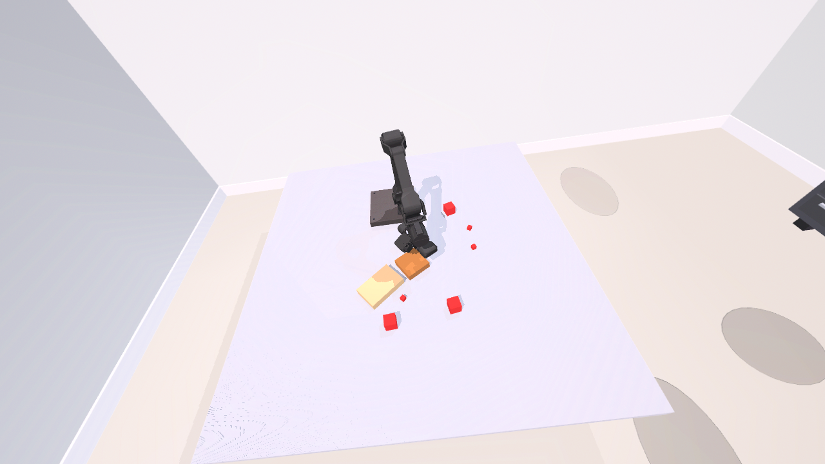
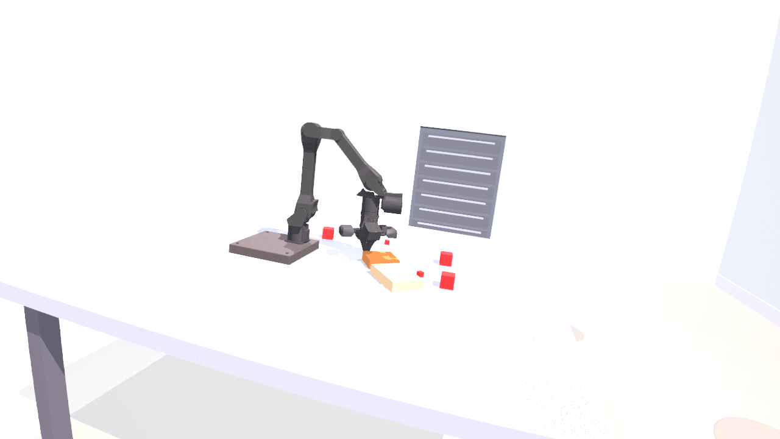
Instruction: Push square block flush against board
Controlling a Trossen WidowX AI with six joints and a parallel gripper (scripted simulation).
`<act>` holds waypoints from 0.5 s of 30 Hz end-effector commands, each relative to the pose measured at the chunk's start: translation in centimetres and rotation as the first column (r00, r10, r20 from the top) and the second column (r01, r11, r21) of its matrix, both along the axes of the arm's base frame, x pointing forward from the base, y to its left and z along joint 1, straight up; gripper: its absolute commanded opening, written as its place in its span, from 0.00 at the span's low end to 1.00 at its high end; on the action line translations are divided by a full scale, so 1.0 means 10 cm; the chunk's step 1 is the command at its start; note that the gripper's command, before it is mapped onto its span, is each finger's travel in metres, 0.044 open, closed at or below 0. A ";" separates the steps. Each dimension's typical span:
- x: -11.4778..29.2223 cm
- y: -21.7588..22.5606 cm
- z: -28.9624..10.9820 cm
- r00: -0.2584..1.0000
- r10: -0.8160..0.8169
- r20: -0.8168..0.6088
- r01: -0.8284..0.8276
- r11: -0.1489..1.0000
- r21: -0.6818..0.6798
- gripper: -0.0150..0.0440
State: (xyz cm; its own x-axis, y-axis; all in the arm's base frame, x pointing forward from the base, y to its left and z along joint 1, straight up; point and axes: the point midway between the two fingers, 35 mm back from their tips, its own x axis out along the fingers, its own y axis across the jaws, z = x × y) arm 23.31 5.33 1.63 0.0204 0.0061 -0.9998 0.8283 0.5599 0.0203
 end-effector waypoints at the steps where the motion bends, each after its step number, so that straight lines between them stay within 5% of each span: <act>1: 0.05 -0.05 -0.01 1.000 0.000 -0.001 0.000 1.000 -0.006 0.25; 15: 0.20 -0.22 0.00 1.000 0.000 0.000 0.000 1.000 -0.008 0.25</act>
